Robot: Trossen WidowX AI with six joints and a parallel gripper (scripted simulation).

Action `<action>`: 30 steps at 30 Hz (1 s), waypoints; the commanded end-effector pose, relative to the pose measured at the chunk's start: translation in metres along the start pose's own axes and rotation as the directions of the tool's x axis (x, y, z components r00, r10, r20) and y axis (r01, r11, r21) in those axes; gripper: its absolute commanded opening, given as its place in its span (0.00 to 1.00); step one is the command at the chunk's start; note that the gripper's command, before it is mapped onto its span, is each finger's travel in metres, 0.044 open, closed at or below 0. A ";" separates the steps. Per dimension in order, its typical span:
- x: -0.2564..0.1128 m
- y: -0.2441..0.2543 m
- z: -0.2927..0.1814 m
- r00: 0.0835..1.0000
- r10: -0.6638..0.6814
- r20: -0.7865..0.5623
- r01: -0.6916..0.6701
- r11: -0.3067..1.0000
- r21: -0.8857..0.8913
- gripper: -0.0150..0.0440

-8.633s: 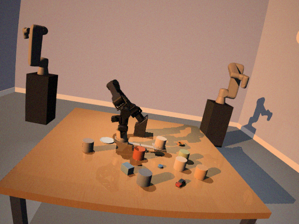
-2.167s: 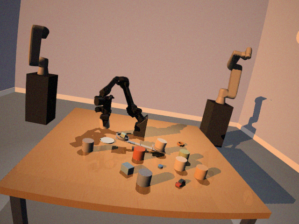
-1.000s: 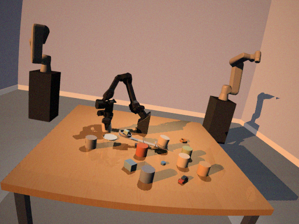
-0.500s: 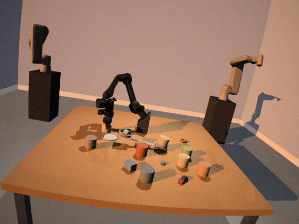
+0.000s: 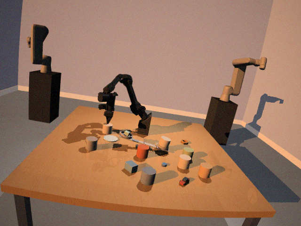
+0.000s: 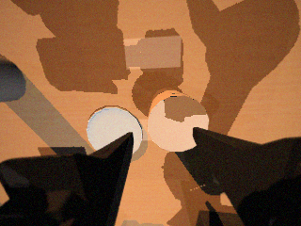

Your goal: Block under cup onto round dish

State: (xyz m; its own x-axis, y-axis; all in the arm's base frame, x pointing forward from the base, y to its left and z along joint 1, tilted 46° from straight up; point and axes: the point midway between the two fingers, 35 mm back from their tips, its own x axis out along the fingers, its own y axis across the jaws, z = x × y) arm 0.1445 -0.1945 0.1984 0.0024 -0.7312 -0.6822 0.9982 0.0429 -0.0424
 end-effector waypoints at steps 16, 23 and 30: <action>-0.006 0.045 -0.015 0.998 0.032 -0.047 -0.051 0.869 -0.492 0.69; -0.007 0.060 -0.024 0.998 0.023 -0.063 -0.060 0.727 -0.684 0.69; -0.009 0.075 -0.034 0.997 0.013 -0.074 -0.069 0.542 -0.837 0.69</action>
State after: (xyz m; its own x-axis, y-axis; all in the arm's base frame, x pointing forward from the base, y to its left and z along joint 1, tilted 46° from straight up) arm 0.2119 -0.1641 0.1777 0.0162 -0.6776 -0.7352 0.5626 0.6140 -0.5535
